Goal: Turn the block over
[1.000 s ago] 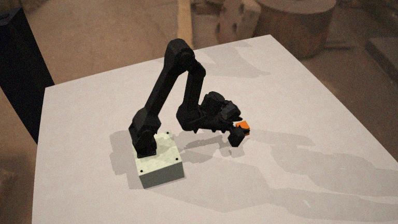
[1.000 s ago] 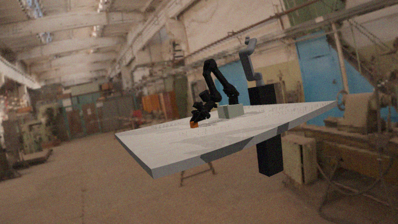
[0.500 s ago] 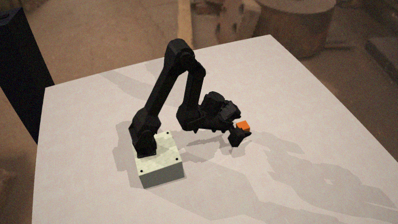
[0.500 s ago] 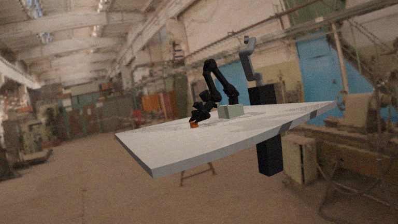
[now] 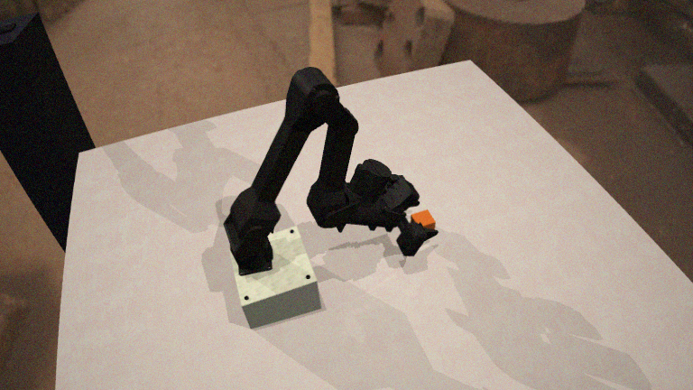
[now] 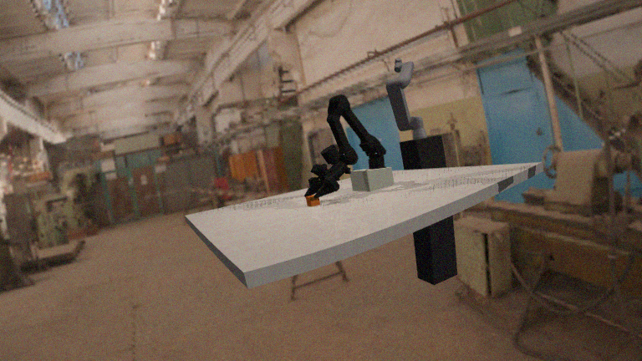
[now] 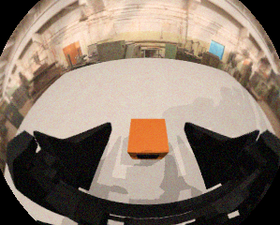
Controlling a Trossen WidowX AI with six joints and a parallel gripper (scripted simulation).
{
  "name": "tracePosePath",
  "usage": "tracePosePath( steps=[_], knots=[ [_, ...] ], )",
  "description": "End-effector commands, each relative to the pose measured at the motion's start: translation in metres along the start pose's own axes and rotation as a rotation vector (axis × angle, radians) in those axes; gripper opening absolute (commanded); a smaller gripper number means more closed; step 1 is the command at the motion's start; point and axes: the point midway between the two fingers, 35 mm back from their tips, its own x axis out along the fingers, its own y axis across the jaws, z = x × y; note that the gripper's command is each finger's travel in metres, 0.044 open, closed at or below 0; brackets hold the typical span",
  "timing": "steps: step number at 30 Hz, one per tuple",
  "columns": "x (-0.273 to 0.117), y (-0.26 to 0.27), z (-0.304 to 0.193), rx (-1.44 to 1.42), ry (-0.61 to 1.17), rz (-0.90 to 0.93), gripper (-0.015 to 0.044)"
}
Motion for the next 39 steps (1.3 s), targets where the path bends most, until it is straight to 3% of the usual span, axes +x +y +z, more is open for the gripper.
tracePosePath(
  steps=[1,7,13,20,24,39],
  knots=[
    [0.000,0.000,0.000,-0.003,0.001,-0.003,0.0440],
    [0.001,0.000,0.002,-0.007,0.017,-0.001,0.0440],
    [0.003,0.003,0.021,-0.022,0.190,0.005,0.0440],
    [-0.031,0.001,0.053,-0.004,0.381,0.001,0.0440],
    [-0.047,0.000,0.047,-0.002,0.474,-0.003,0.0440],
    [-0.048,0.000,0.047,-0.002,0.480,-0.004,0.0440]
  ],
)
